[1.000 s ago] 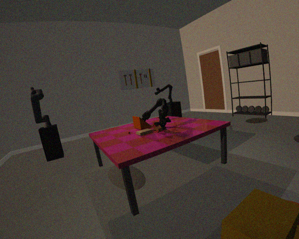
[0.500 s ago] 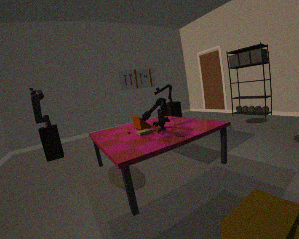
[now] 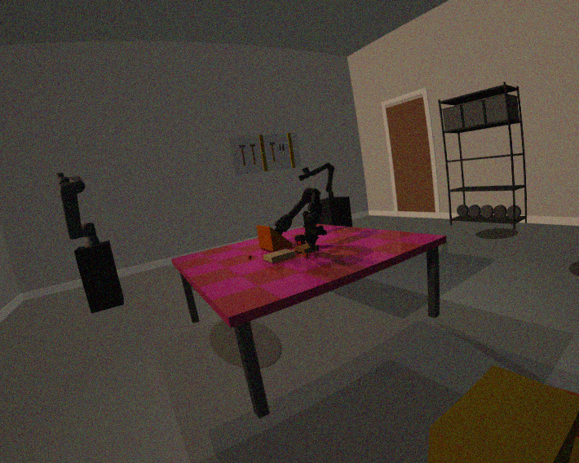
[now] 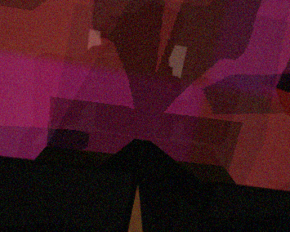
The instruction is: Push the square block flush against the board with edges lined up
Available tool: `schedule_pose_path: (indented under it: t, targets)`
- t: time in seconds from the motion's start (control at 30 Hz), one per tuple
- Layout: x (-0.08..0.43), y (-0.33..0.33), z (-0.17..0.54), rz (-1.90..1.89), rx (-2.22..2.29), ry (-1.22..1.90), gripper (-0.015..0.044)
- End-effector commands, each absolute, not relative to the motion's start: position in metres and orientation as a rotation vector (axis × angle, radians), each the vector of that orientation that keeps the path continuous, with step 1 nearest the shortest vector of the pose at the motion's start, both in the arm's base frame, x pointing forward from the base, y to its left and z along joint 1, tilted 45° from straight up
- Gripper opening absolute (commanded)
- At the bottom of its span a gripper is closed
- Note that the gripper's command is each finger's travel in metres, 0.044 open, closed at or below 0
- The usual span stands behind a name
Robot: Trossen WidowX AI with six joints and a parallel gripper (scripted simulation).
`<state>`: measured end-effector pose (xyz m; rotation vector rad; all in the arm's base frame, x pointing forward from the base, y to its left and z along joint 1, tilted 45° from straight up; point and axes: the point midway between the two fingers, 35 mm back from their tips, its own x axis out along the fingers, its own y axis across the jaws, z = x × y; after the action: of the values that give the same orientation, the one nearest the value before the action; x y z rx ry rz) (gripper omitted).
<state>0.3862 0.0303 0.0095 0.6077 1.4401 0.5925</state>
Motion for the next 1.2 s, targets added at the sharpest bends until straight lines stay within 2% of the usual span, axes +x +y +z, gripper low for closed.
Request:
schedule_pose_path:
  t: [0.0,0.5,1.17]
  targets:
    - [0.374,0.035,0.006,0.602,0.609,1.46,0.0]
    - [0.354,0.036,0.005,0.601,0.61,1.461,0.0]
    - [0.384,0.035,0.005,0.602,0.609,1.459,0.0]
